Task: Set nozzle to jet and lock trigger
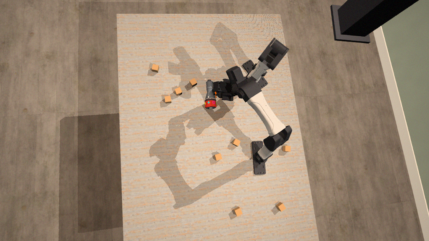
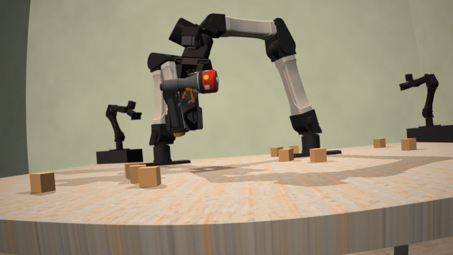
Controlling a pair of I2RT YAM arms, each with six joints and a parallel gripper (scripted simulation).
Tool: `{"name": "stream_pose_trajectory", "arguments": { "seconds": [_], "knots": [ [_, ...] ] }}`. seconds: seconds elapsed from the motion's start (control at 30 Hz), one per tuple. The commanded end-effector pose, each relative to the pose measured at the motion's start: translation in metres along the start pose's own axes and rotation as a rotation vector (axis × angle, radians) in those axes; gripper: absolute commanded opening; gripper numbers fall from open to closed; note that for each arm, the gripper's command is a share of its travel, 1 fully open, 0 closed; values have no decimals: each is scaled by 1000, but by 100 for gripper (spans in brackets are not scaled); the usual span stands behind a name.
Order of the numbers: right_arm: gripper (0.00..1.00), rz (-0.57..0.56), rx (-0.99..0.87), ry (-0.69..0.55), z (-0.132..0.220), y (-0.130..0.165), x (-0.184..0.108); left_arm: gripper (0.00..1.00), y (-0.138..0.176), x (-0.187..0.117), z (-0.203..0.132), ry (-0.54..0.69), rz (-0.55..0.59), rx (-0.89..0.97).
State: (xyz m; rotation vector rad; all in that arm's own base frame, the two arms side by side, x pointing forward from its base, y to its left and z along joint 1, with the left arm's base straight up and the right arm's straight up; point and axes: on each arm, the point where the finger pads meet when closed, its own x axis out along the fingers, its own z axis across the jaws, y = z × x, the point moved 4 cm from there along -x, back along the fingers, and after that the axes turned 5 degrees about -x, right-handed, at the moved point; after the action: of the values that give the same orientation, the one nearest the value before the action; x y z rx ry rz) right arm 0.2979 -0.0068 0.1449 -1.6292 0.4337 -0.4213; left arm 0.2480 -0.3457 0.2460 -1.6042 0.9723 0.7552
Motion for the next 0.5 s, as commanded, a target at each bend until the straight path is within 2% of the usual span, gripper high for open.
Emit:
{"name": "stream_pose_trajectory", "arguments": {
  "seconds": [0.0, 0.17, 0.2, 0.23, 0.47],
  "knots": [
    [36, -73, 73, -37, 6, -20, 2, 37, 8, 3, -21, 81, 6, 7],
    [36, -73, 73, -37, 6, -20, 2, 37, 8, 3, -21, 81, 6, 7],
    [36, -116, 116, -38, 9, -36, 6, 37, -5, -24, -23, 112, -28, -18],
    [36, -114, 113, -38, 10, -35, 6, 37, -7, -32, -22, 126, -36, -23],
    [36, -113, 124, -39, 10, -35, 6, 37, -3, -39, -15, 94, -19, -17]
  ]
}}
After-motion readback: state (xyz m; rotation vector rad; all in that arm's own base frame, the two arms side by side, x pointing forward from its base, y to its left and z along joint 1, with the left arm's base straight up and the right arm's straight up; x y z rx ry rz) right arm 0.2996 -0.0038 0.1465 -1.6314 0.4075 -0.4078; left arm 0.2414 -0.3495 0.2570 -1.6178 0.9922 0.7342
